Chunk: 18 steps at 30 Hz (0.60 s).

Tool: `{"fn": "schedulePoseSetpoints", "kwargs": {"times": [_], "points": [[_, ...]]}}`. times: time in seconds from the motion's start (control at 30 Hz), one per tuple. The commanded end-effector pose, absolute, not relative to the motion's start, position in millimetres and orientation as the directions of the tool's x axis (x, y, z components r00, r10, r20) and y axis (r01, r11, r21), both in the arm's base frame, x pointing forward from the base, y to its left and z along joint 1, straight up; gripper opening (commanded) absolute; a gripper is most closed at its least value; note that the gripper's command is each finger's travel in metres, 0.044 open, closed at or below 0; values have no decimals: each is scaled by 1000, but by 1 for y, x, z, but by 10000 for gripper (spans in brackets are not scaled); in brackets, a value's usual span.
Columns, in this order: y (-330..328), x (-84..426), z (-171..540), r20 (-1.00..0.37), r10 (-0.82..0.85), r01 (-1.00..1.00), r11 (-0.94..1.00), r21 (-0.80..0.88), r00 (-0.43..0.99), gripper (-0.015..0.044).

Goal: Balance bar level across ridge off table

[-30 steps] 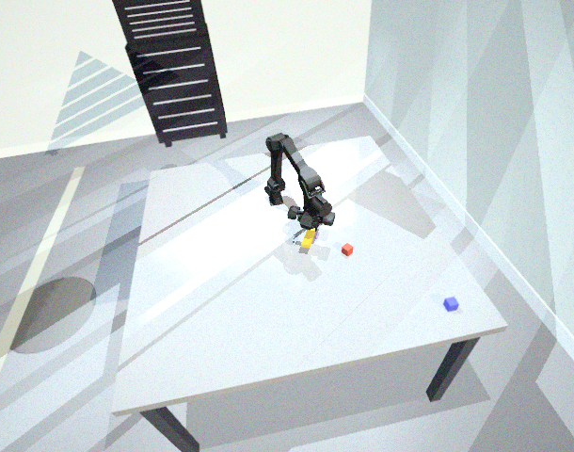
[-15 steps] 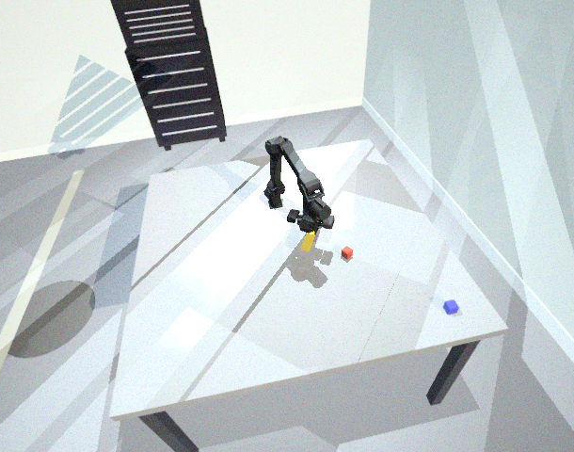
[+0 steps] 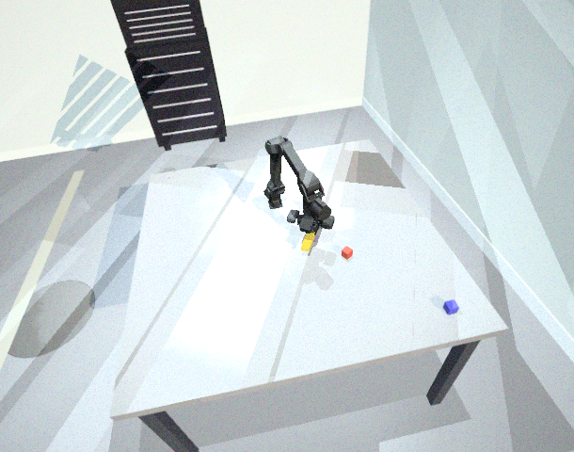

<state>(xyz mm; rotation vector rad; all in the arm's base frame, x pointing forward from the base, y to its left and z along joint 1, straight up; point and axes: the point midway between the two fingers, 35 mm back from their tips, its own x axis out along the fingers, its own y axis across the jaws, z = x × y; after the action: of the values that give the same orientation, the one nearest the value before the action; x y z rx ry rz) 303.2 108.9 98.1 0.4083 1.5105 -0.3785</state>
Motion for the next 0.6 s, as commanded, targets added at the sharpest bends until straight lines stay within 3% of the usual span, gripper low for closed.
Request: {"fn": "schedulePoseSetpoints", "kwargs": {"times": [0.0, 0.57], "points": [[109, 303, 97, -1000, 10, 484, 875, 21, 27, 0], [109, 303, 95, -1000, 10, 484, 875, 21, 27, 0]]}}
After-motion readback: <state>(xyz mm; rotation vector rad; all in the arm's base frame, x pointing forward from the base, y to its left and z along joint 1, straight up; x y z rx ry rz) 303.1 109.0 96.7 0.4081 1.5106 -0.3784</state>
